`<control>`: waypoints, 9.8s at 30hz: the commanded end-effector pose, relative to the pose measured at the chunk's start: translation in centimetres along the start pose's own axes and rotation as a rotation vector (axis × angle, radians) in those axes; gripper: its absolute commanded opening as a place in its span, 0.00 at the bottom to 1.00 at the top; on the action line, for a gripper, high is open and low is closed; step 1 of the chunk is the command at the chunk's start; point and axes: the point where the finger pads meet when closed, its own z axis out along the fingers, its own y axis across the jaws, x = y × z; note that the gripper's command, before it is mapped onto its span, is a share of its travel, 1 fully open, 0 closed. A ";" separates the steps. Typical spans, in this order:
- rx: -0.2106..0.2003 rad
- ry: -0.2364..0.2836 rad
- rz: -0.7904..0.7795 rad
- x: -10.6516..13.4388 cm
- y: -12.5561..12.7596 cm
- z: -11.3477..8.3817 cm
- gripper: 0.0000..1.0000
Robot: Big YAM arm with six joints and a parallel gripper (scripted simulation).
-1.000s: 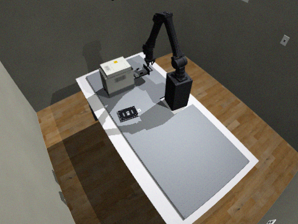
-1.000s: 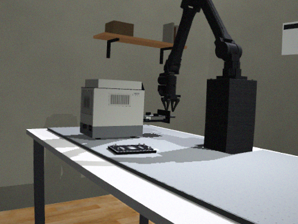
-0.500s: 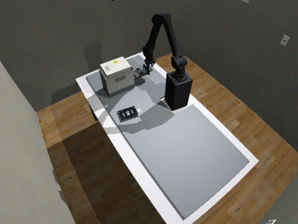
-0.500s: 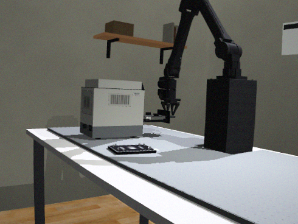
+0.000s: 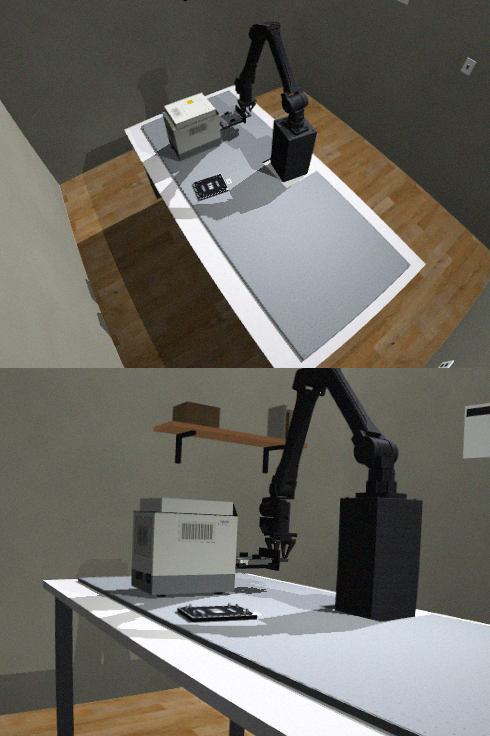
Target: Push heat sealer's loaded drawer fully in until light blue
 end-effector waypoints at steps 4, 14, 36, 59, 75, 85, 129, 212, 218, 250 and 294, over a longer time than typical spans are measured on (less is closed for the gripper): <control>-0.002 0.008 0.005 -0.2 0.2 0.6 0.45; -0.002 0.008 0.005 -0.2 0.2 0.6 0.45; -0.002 0.008 0.005 -0.2 0.2 0.6 0.45; 0.000 0.008 0.004 -0.2 0.2 0.6 0.09; 0.000 0.008 0.004 -0.2 0.2 0.6 0.00; 0.000 0.008 0.004 -0.2 0.2 0.6 0.00; -0.002 0.004 0.001 -0.5 2.3 0.5 0.00; -0.002 0.005 0.004 -0.3 9.3 0.5 0.00; -0.002 0.005 0.004 -0.3 9.3 0.5 0.00; -0.002 0.005 0.002 -0.3 9.3 0.5 0.45; -0.007 -0.018 0.001 -0.8 9.2 -3.5 0.45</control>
